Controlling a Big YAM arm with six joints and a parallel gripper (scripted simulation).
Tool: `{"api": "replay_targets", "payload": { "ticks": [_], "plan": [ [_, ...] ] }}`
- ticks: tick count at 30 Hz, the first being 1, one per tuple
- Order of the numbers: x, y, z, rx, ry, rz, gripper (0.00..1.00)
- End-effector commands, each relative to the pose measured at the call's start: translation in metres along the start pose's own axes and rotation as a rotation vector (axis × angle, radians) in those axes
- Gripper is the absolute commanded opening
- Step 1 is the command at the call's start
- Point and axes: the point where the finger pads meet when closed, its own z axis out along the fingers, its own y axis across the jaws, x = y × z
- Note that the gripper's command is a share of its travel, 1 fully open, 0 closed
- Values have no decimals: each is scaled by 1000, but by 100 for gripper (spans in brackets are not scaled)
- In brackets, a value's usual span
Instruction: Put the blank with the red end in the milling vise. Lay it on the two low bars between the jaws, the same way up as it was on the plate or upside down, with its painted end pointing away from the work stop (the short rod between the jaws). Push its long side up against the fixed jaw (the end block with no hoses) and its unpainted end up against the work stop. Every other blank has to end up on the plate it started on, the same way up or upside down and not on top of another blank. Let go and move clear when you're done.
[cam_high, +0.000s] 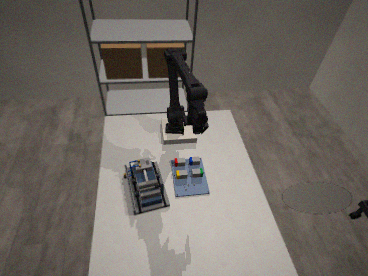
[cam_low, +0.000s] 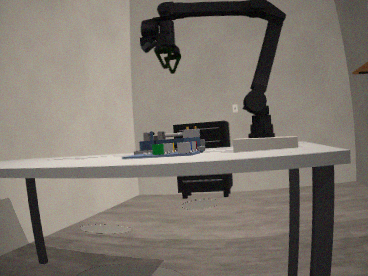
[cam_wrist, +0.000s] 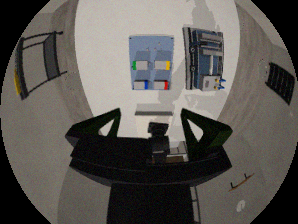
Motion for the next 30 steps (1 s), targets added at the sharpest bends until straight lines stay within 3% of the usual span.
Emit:
{"api": "replay_targets", "payload": {
  "ticks": [1, 5, 8, 10, 11, 13, 14, 16, 17, 18, 22, 24, 30],
  "plan": [
    [-1, 1, -9, -2, -11, 11, 100],
    [-1, 1, -9, -2, -11, 11, 100],
    [-7, 2, 29, 0, 1, 11, 100],
    [-8, 2, 76, 0, 1, 10, 100],
    [-8, 2, 76, 0, 1, 10, 100],
    [-5, 2, 114, 0, 1, 9, 100],
    [-4, 2, 122, 0, 1, 9, 100],
    [-4, 2, 122, 0, 1, 9, 100],
    [-22, 5, 93, -12, -82, 9, 100],
    [-22, 5, 91, -13, -88, 9, 100],
    [-22, 5, 91, -13, -88, 9, 100],
    [-3, 2, 123, 0, 1, 9, 100],
    [-14, 3, 100, -9, -60, 8, 100]
  ]
}}
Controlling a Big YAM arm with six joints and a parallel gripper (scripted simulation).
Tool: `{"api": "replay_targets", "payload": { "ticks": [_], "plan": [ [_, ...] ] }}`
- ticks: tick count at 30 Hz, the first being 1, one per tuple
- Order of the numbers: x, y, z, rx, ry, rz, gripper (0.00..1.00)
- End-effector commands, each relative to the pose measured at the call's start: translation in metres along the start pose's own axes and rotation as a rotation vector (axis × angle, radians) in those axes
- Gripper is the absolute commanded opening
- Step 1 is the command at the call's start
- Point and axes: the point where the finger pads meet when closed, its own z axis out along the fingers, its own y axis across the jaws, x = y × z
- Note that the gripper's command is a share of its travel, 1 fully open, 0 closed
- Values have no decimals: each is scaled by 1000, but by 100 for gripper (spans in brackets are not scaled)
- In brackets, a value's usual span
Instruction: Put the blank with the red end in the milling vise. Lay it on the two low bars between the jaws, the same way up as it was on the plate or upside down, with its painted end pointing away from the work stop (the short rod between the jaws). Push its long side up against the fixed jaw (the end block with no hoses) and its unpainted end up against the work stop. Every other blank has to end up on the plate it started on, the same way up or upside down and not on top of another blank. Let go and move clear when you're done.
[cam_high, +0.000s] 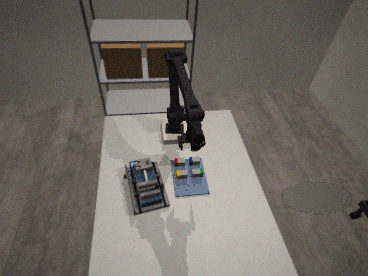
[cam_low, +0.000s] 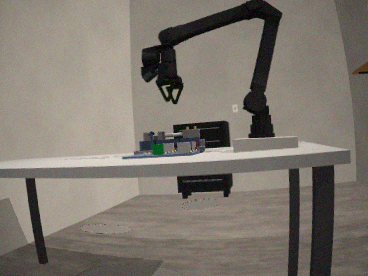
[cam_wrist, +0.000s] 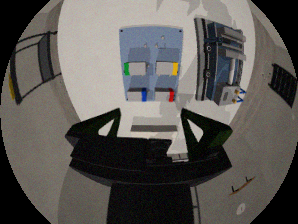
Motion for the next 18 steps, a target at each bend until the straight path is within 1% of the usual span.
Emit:
{"api": "replay_targets", "payload": {
  "ticks": [1, 3, 4, 5, 8, 18],
  "plan": [
    [-15, 4, -21, -10, -67, 8, 100],
    [-15, 4, -21, -10, -67, 8, 100],
    [-15, 4, -13, -6, -42, 8, 100],
    [-15, 4, -12, -6, -41, 8, 100],
    [-15, 4, -15, -7, -51, 8, 100],
    [-15, 4, -16, -7, -51, 8, 100]
  ]
}}
